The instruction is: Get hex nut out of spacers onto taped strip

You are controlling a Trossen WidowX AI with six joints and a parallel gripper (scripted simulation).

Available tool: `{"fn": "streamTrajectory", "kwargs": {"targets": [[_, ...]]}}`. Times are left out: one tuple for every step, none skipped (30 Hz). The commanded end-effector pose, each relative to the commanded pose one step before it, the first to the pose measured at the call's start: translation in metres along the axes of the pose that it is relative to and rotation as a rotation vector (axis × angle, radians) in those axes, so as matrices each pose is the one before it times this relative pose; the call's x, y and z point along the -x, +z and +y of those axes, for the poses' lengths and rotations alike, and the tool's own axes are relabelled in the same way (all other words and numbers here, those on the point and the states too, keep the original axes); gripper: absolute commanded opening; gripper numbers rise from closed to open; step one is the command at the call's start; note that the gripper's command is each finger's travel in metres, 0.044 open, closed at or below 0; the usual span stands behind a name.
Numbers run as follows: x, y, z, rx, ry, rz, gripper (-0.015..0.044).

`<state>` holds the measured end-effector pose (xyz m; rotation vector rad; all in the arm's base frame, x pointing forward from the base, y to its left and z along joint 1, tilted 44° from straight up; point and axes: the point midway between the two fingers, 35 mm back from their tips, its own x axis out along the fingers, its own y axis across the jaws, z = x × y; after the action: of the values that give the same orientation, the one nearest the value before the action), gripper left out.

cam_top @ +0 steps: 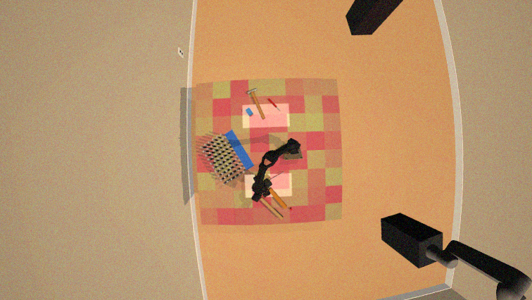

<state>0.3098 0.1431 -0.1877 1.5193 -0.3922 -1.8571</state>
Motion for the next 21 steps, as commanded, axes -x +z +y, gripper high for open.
{"fn": "streamTrajectory", "kwargs": {"targets": [[0.00283,-0.00011,0.00032,0.0055,0.00421,0.00111,0.0069],[0.00483,-0.0004,-0.00018,-0.0004,-0.00065,0.00002,0.0043],[0.00616,-0.0004,-0.0002,-0.0005,-0.0008,0.0,0.0017],[0.00622,-0.00028,-0.00018,-0.0005,-0.00076,-0.00004,0.0],[0.00625,-0.00015,-0.00015,-0.0005,-0.00073,-0.00007,0.0],[0.00627,-0.00002,-0.00012,-0.0005,-0.00069,-0.00011,0.0],[0.00629,0.0001,-0.00009,-0.0005,-0.00065,-0.00014,0.0],[0.00631,0.00023,-0.00006,-0.0005,-0.00061,-0.00017,0.0],[0.00629,0.00035,-0.00003,-0.0005,-0.00056,-0.00021,0.0],[0.00496,0.00037,0.0,-0.0004,-0.00042,-0.00019,0.0],[0.00298,0.00026,0.00001,-0.0003,-0.00024,-0.00012,0.0],[0.00099,0.00009,0.0,-0.0001,-0.00008,-0.00004,0.0],[0.0,0.0,0.0,0.0,0.0,0.0,0.0],[0.0,0.0,0.0,0.0,0.0,0.0,0.0],[0.0,0.0,0.0,0.0,0.0,0.0,0.0],[0.0,0.0,0.0,0.0,0.0,0.0,0.0],[-0.00007,0.0,0.0,-0.0057,0.00009,0.0,0.0],[-0.00021,0.0,0.00001,-0.017,0.00026,0.00002,0.0],[-0.00035,-0.00001,0.00002,-0.0283,0.00044,0.00004,0.0],[-0.00042,-0.00001,0.00003,-0.0344,0.00053,0.00006,0.0],[-0.00042,-0.00001,0.00003,-0.0344,0.00053,0.00008,0.0]]}}
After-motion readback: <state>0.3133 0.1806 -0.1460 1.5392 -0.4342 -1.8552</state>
